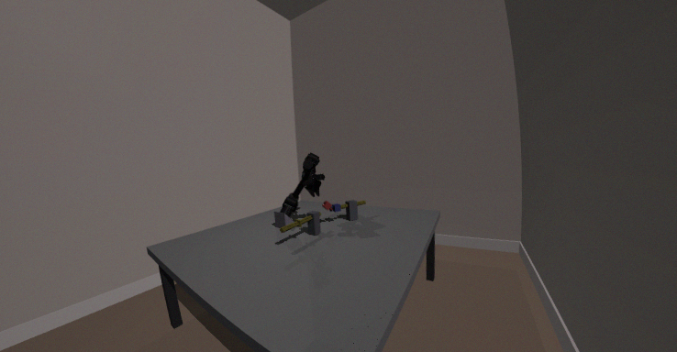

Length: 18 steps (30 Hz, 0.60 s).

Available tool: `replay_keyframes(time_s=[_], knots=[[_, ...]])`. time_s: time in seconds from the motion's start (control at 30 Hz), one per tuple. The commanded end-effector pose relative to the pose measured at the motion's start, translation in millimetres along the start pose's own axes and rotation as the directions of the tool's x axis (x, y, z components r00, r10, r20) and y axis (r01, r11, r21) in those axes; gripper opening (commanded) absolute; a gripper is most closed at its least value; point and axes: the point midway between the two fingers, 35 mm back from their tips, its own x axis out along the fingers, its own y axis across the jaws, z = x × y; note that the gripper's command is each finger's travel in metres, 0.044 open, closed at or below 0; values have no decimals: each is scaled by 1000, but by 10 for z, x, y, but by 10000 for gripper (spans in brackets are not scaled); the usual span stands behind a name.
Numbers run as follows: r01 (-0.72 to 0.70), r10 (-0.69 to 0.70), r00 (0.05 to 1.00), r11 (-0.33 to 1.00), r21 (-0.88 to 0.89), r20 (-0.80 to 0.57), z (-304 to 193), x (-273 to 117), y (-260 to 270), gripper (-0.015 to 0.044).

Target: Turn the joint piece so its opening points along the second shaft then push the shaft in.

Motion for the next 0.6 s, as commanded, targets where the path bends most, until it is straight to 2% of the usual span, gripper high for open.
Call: replay_keyframes(time_s=[0.0,0.27,0.57], knots=[[-50,44,997,992,-114,-57,-26,121,-2,440],[-153,106,982,928,-339,-155,-56,315,23,440],[-290,165,950,784,-549,-265,-105,527,64,440]])
